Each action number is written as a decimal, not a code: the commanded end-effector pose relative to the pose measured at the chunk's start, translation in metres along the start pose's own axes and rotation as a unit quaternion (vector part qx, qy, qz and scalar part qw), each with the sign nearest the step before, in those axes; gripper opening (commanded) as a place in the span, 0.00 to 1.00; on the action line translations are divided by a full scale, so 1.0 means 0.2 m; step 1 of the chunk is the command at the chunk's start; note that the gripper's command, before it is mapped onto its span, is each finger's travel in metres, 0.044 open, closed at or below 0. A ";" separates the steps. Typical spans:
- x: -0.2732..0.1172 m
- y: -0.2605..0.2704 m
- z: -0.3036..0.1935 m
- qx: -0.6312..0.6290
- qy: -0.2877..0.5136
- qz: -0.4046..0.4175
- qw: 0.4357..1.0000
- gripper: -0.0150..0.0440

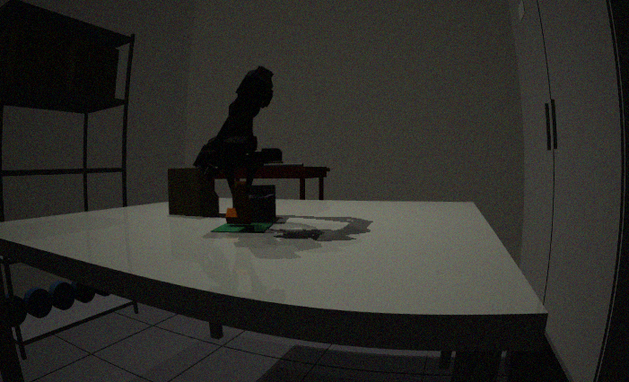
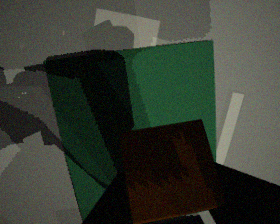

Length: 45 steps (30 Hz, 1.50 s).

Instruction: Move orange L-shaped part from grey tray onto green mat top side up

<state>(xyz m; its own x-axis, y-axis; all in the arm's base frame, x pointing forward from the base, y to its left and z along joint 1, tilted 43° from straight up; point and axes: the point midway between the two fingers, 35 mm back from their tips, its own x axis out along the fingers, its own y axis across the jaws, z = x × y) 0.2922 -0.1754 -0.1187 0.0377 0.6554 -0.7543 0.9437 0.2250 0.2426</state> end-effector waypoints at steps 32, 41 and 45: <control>-0.21 0.00 0.01 0.003 0.001 0.000 1.000 0.92; -0.38 0.00 0.00 0.008 -0.002 0.005 1.000 0.93; -0.38 0.00 0.00 0.008 -0.002 0.005 1.000 0.93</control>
<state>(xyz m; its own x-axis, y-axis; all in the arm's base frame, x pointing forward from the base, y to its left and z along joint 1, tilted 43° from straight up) 0.2896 -0.2270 -0.0607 0.0497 0.6523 -0.7563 0.9474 0.2089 0.2425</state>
